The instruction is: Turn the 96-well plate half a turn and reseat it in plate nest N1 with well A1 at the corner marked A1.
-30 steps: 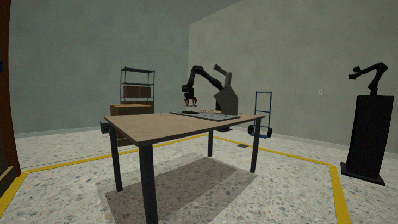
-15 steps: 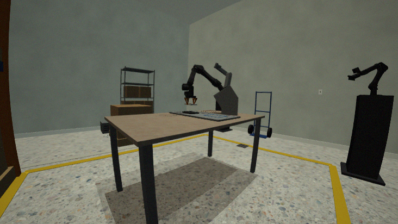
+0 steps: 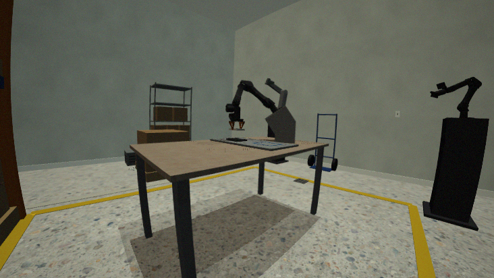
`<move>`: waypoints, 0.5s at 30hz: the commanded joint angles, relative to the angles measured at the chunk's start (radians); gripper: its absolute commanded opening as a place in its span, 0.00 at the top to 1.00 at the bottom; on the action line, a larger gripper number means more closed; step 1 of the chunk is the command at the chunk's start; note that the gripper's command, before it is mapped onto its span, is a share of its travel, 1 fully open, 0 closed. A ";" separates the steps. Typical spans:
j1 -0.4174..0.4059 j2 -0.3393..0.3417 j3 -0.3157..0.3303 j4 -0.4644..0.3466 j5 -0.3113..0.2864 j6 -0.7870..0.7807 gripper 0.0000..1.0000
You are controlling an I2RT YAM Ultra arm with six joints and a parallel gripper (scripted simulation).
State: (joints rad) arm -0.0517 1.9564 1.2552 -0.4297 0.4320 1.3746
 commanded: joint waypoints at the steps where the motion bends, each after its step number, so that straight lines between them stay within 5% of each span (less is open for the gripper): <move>1: 0.010 -0.009 0.002 -0.003 0.011 0.003 1.00; 15: 0.074 0.004 -0.053 0.036 0.037 -0.229 1.00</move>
State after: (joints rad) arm 0.0021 1.9690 1.2003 -0.4091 0.4503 1.2217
